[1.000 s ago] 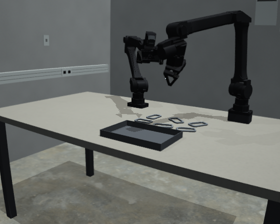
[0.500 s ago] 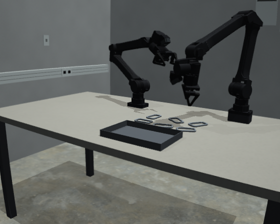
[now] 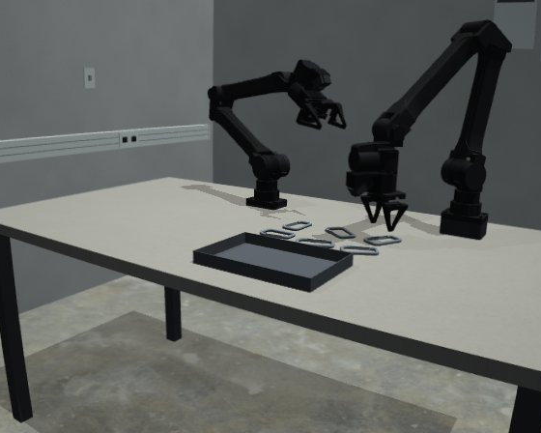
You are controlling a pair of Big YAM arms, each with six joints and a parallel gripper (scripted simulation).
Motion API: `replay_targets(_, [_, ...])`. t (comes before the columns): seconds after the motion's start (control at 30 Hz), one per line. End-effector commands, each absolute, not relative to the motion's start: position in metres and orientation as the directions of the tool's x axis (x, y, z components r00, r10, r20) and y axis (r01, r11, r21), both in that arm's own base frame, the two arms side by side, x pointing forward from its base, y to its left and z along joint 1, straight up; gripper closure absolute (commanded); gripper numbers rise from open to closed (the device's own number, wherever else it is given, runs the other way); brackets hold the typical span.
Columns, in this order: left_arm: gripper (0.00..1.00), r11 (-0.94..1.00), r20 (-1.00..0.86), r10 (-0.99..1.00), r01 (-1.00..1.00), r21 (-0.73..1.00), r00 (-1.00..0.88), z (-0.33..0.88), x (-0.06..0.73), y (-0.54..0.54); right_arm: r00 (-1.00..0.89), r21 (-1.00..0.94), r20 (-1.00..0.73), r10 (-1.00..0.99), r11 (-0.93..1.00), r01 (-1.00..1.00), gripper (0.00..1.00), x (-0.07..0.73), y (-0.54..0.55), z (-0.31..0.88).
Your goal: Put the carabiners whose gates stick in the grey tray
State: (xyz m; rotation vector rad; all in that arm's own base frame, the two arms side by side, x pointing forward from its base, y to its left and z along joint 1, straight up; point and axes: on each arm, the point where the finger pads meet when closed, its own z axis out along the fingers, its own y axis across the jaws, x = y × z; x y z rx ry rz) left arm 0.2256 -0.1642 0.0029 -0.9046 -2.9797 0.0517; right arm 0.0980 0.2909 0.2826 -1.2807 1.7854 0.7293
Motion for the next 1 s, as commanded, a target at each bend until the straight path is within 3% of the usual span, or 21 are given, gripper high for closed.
replay_targets(0.0, [0.17, 0.887, 0.014, 0.463, 0.462, -0.016, -0.886, -0.009, 0.221, -0.164, -0.156, -0.004, -0.860, -0.486, 0.312, -0.950, 0.00, 0.097, 0.292, 0.292])
replay_targets(0.97, [0.17, 0.886, 0.010, 0.464, 0.464, 0.004, -0.886, -0.039, 0.221, -0.158, -0.163, 0.000, -0.859, -0.485, 0.318, -0.948, 0.00, 0.098, 0.292, 0.285])
